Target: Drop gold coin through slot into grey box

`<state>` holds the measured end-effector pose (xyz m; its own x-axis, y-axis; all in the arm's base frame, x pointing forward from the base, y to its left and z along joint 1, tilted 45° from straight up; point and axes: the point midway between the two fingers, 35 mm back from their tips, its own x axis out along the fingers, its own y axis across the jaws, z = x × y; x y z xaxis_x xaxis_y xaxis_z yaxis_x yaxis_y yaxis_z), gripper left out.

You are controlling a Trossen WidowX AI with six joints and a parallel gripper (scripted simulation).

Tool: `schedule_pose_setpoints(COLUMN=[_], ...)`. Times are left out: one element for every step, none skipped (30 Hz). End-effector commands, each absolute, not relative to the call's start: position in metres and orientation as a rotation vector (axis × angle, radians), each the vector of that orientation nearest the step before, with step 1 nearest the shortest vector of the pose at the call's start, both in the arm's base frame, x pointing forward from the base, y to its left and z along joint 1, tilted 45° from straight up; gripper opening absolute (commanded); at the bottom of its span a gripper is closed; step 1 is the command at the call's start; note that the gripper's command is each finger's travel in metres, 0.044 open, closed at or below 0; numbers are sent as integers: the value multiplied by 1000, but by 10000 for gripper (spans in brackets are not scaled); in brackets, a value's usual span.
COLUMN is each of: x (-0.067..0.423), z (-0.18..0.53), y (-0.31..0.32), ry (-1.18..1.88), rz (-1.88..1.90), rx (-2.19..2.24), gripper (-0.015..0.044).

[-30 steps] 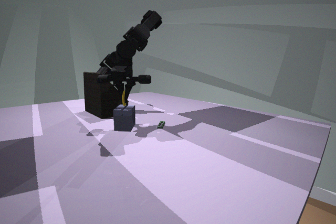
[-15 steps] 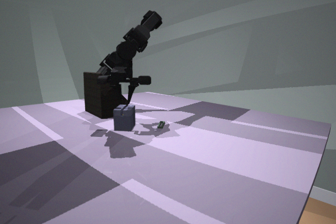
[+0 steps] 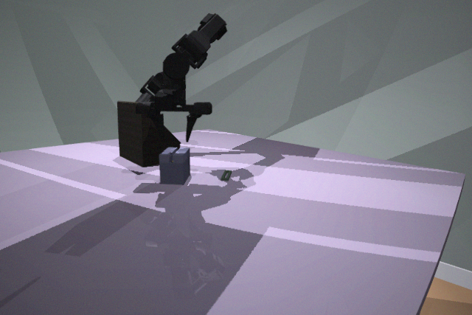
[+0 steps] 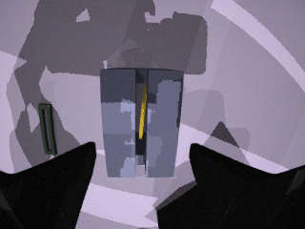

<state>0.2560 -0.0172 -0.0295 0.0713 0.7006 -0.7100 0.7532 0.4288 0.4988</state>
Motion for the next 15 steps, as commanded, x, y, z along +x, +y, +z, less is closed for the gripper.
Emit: schedule_pose_setpoints(x=[257, 255, 253, 251, 251, 251, 251, 251, 251, 251, 251, 251, 251, 251, 251], z=[-23, -16, -6, 1, 3, 3, 3, 3, 3, 3, 3, 3, 3, 3, 3], y=[-24, -30, -39, -45, -47, -47, -47, -47, -47, -47, -47, -47, -47, -47, -47], ry=[1638, 1640, 1643, 1645, 1646, 1646, 1646, 1646, 1646, 1646, 1646, 1646, 1646, 1646, 1646], rz=[-62, -62, -62, -61, -60, -60, -60, -60, -60, -60, -60, -60, -60, -60, -60], rx=[1283, 1285, 1287, 1290, 1291, 1291, 1291, 1291, 1291, 1291, 1291, 1291, 1291, 1291, 1291], gripper=[423, 440, 440, 440, 440, 440, 440, 440, 440, 440, 440, 440, 440, 440, 440])
